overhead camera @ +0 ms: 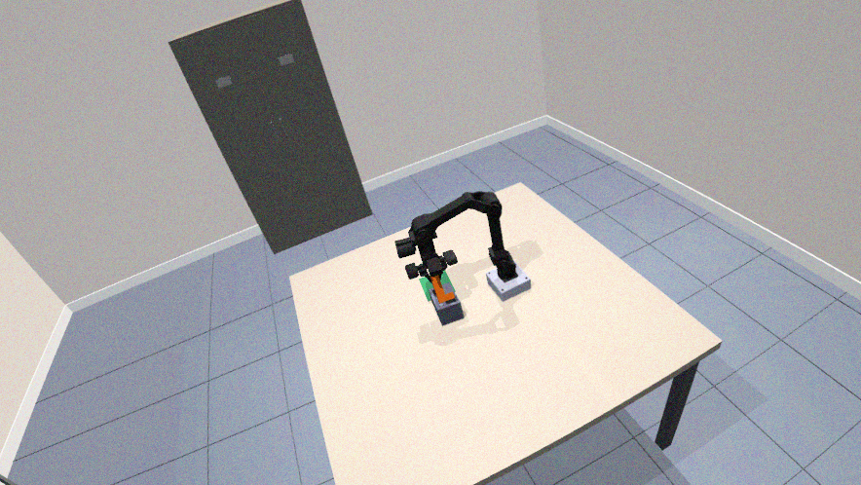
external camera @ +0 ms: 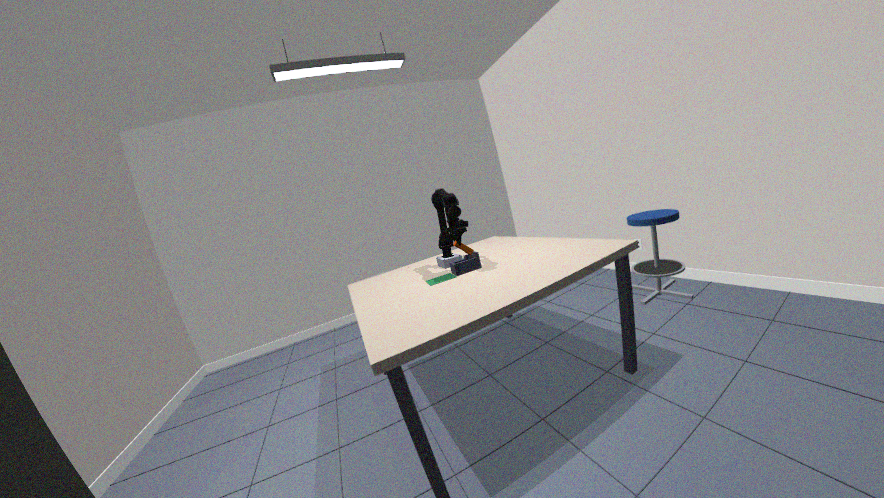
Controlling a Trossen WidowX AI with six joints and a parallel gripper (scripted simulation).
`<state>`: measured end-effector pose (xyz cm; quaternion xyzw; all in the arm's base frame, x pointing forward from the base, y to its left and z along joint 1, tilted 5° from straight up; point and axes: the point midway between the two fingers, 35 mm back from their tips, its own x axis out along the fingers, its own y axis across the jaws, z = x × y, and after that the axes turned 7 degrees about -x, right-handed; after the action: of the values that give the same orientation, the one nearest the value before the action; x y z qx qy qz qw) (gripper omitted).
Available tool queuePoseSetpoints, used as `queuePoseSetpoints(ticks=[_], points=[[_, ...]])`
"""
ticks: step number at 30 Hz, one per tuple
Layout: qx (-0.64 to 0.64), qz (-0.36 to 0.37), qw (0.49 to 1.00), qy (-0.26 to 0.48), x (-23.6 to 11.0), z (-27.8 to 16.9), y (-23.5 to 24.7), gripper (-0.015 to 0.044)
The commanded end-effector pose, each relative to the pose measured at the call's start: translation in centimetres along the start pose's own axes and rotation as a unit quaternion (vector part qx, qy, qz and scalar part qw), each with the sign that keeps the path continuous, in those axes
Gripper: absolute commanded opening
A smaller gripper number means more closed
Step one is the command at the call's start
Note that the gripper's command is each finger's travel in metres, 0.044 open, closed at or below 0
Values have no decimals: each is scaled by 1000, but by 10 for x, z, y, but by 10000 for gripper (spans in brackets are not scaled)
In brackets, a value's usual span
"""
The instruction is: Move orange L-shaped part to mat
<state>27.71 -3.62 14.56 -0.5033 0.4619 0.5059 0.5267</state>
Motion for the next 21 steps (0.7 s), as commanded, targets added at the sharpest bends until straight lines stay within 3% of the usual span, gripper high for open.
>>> queuePoseSetpoints(ticks=[1, 9, 21], points=[[-2, -2, 1000, -1, -3, 0, -1, 0], [-2, -2, 1000, -1, -7, -4, 0, 0], [-2, -2, 1000, 1, -3, -51, 9, 0]])
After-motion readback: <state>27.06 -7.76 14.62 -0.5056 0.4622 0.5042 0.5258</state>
